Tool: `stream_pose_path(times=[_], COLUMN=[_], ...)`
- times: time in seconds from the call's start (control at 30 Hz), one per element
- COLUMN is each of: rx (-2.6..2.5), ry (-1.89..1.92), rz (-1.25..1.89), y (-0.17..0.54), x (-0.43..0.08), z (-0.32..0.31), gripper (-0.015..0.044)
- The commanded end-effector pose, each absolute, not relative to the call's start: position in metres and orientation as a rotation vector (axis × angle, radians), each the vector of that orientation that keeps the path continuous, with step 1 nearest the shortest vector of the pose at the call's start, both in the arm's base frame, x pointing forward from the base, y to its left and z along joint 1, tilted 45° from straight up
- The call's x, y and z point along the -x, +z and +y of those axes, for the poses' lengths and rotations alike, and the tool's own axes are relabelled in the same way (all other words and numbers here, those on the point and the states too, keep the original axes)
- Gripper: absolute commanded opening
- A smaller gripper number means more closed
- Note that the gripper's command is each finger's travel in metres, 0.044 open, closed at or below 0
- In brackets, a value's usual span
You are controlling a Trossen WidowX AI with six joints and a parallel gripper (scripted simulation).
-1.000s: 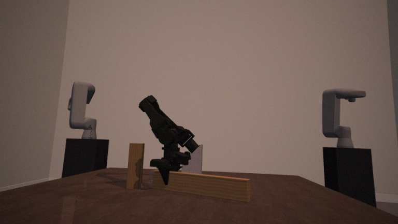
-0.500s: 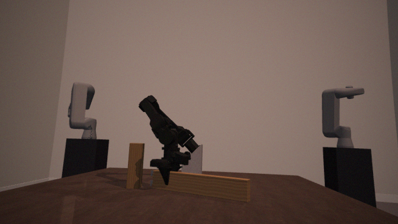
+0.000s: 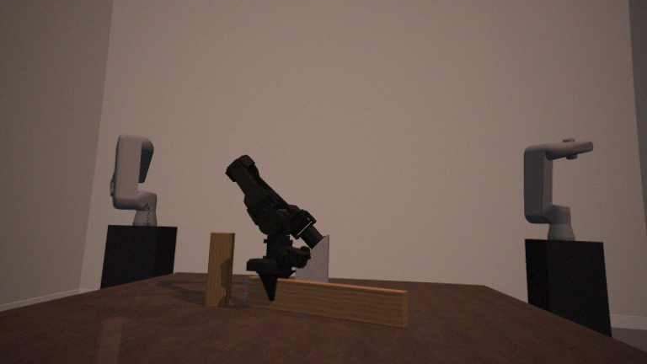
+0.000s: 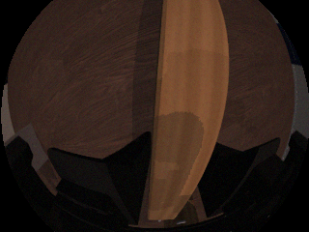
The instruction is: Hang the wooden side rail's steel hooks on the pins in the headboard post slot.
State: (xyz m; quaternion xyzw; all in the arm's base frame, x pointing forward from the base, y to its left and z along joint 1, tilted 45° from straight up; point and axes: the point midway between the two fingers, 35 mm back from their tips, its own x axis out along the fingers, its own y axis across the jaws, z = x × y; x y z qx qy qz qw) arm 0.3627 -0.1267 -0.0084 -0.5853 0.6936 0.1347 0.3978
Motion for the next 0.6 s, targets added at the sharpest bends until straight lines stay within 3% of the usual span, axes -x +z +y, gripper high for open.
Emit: stream_pose_path(times=[0.0,0.57], rx=[1.523,1.625], ry=[0.394,0.535], rz=[1.762,1.765], y=[-0.0090,-0.0111], x=[-0.3627,-0.3632], z=[-0.1252,-0.1231], gripper=[0.0000,0.0000])
